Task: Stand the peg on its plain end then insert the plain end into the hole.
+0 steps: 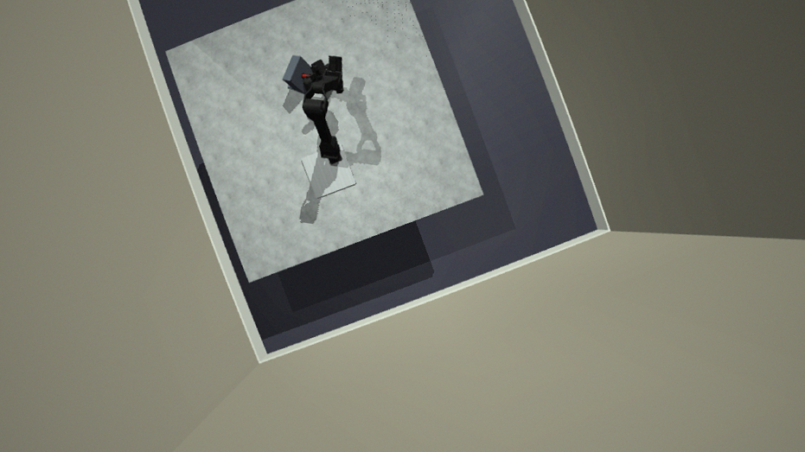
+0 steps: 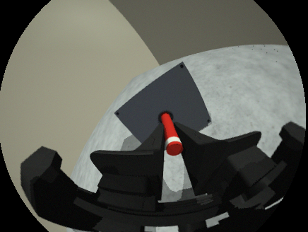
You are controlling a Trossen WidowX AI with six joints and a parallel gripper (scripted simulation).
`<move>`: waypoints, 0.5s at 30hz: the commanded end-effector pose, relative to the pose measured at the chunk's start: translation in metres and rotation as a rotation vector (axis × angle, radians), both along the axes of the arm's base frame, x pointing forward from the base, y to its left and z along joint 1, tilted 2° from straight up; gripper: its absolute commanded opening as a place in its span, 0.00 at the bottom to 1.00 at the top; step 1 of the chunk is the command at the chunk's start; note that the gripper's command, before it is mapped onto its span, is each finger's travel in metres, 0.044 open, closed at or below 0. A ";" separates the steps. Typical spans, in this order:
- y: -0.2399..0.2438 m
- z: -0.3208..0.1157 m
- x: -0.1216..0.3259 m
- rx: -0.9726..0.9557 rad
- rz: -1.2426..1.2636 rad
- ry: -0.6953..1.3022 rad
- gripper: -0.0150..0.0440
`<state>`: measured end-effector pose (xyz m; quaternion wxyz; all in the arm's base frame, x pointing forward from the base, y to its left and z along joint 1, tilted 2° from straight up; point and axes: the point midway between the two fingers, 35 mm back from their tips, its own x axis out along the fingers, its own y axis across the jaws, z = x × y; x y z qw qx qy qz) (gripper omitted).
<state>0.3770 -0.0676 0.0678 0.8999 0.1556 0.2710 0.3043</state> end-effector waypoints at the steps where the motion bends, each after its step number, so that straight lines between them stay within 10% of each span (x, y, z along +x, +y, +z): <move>1: 0.002 -0.001 0.002 0.001 -0.002 0.003 0.25; 15: 0.007 -0.004 0.008 0.002 -0.002 0.002 0.25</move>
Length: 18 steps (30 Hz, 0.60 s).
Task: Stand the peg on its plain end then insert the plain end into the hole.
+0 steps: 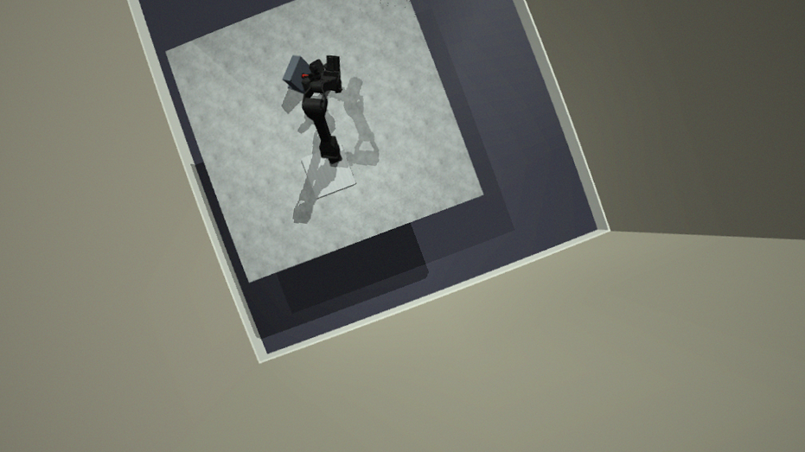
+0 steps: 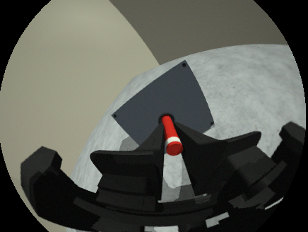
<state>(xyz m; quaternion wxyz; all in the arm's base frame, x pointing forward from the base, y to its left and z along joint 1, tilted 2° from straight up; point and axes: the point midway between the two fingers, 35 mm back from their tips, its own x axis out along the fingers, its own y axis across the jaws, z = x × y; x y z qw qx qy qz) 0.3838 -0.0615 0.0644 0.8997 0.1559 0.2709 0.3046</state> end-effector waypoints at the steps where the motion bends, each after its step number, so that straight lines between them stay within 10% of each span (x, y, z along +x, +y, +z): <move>1: 0.001 -0.001 0.001 0.001 -0.003 0.002 0.25; 18: 0.002 -0.001 0.002 0.000 0.000 0.000 0.30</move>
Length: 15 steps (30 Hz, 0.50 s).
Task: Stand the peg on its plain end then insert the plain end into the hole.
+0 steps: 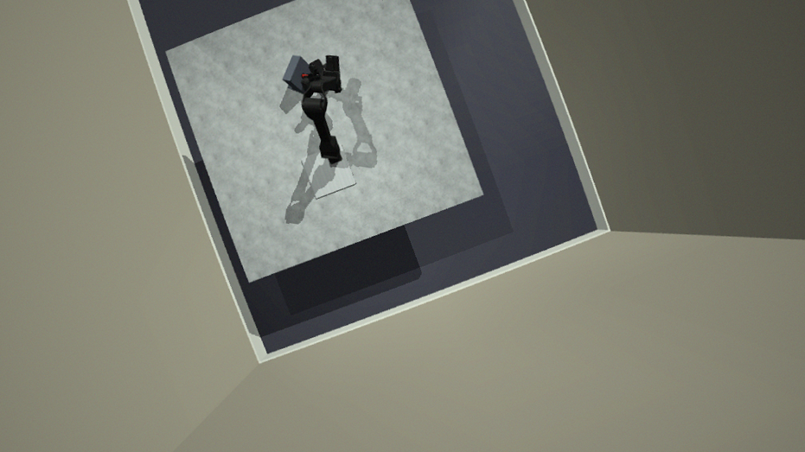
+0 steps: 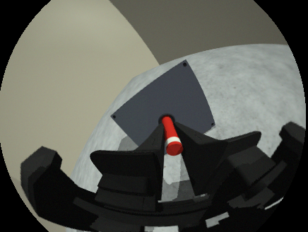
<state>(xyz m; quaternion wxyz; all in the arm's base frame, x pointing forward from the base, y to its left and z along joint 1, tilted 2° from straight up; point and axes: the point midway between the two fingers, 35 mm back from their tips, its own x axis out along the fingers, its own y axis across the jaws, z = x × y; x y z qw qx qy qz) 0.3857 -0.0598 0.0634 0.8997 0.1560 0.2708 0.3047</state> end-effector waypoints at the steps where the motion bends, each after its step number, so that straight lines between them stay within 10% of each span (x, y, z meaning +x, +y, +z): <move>1: 0.000 0.000 0.000 0.000 0.000 0.000 0.34; 15: -0.002 0.000 -0.001 -0.001 0.000 0.001 0.97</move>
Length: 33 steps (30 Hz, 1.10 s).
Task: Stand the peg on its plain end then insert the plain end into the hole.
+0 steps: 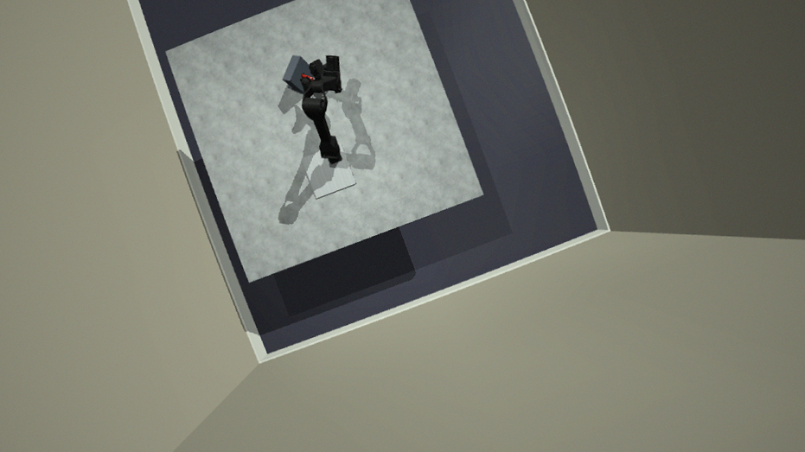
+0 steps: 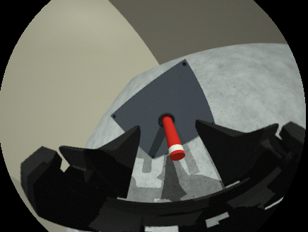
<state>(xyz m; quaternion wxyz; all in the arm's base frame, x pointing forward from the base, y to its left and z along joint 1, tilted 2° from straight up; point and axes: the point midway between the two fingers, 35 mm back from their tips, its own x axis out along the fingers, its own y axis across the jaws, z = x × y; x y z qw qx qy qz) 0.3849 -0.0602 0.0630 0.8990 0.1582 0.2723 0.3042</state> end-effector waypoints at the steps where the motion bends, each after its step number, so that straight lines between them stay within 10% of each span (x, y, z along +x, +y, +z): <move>1: -0.002 0.001 -0.001 -0.005 0.001 -0.003 1.00; 33: -0.032 0.008 -0.027 -0.019 0.004 0.016 1.00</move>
